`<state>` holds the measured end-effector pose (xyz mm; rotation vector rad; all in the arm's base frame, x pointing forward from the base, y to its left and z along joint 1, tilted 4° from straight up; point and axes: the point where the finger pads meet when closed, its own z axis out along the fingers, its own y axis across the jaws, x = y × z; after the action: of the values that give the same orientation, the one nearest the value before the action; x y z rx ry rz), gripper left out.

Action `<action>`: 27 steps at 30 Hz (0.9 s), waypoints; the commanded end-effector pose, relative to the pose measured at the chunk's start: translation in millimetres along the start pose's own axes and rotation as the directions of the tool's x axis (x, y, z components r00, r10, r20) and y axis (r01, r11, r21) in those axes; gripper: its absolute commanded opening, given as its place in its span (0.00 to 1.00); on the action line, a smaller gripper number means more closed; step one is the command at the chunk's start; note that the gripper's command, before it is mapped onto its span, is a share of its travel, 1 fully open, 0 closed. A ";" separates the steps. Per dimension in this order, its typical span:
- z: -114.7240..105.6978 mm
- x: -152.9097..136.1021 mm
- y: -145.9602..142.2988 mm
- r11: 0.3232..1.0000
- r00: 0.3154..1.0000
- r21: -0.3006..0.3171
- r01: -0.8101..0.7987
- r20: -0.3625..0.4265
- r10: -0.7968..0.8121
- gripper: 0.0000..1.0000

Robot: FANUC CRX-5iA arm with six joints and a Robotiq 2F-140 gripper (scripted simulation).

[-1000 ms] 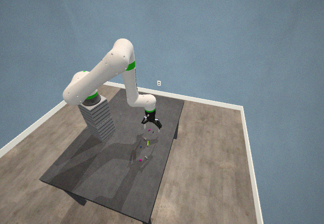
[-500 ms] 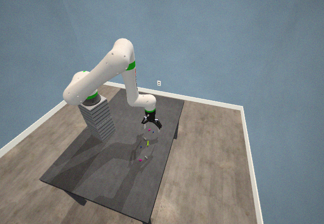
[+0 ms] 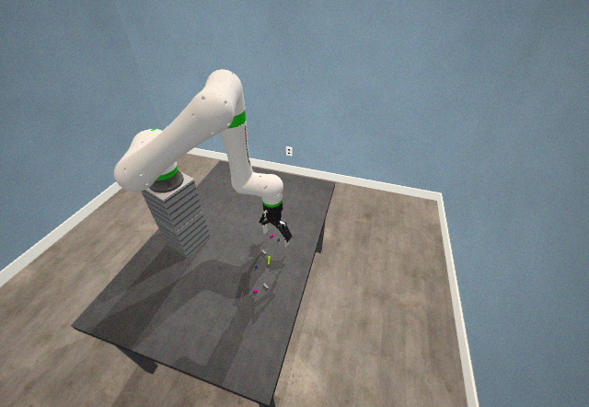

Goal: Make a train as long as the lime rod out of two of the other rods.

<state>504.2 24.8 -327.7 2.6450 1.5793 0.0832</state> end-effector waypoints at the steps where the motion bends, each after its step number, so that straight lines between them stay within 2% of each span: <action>1: -0.8 -8.7 6.1 0.986 0.986 0.014 -0.166 0.013 0.165 1.00; 9: -2.2 -27.6 17.4 0.874 0.874 0.009 -0.485 0.018 0.485 1.00; 11: -2.2 -27.6 17.4 0.874 0.874 0.009 -0.485 0.018 0.485 1.00; 13: -2.9 -35.9 22.0 0.794 0.794 0.006 -0.608 0.019 0.608 1.00; 15: -3.1 -39.2 23.8 0.757 0.757 0.005 -0.653 0.020 0.653 1.00; 18: -3.7 -46.6 27.6 0.667 0.667 0.003 -0.745 0.020 0.745 1.00; 26: -5.3 -66.0 37.0 0.386 0.386 -0.004 -0.923 0.020 0.922 1.00; 27: -5.3 -66.0 37.0 0.386 0.386 -0.004 -0.923 0.020 0.922 1.00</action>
<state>504.8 -45.6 -321.3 3.1025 -0.0275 0.1386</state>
